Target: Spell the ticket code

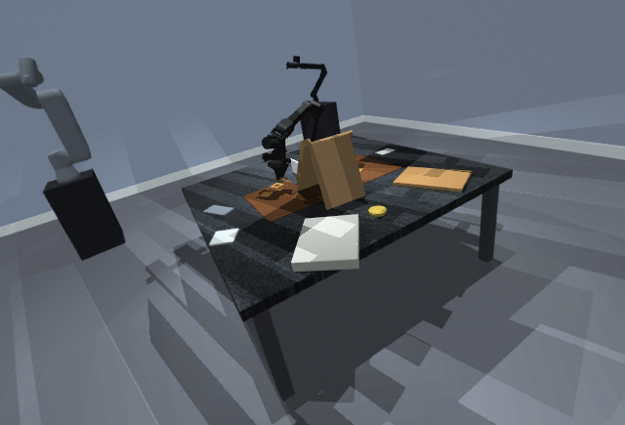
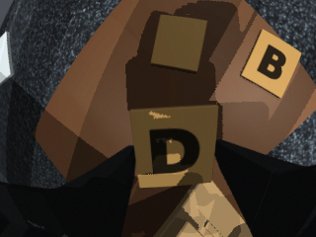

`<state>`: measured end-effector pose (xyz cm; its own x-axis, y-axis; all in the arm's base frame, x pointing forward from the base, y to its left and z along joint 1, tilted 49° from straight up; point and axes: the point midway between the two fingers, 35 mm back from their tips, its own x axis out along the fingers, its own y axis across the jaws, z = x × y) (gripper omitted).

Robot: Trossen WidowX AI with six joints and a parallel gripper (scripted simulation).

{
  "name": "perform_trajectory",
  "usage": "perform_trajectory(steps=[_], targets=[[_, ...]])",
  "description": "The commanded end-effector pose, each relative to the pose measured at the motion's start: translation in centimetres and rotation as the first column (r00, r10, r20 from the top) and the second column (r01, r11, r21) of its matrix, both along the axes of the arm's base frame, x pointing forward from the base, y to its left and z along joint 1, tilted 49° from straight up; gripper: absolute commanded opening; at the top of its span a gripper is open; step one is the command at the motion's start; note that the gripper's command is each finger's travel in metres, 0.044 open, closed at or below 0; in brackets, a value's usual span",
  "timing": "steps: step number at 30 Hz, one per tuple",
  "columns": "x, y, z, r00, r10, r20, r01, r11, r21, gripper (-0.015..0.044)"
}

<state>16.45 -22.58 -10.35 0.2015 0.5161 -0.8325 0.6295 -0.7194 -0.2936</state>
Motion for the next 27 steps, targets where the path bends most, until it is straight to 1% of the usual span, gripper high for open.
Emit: perform_trajectory(steps=[1, 12, 20, 27], targets=[[0.9, -1.3, 1.4, 0.999, 0.036, 0.038, -0.032, 0.994, -0.101, 0.0000], [3.8, -4.6, 6.0, 0.981, 0.138, 0.138, -0.081, 0.931, -0.357, 0.0000], [5.4, -6.9, 11.0, 0.941, 0.228, 0.249, -0.072, 0.856, -0.512, 0.0000], [7.5, -5.5, 14.4, 0.880, 0.375, 0.293, -0.130, 0.782, -0.610, 0.0000]])
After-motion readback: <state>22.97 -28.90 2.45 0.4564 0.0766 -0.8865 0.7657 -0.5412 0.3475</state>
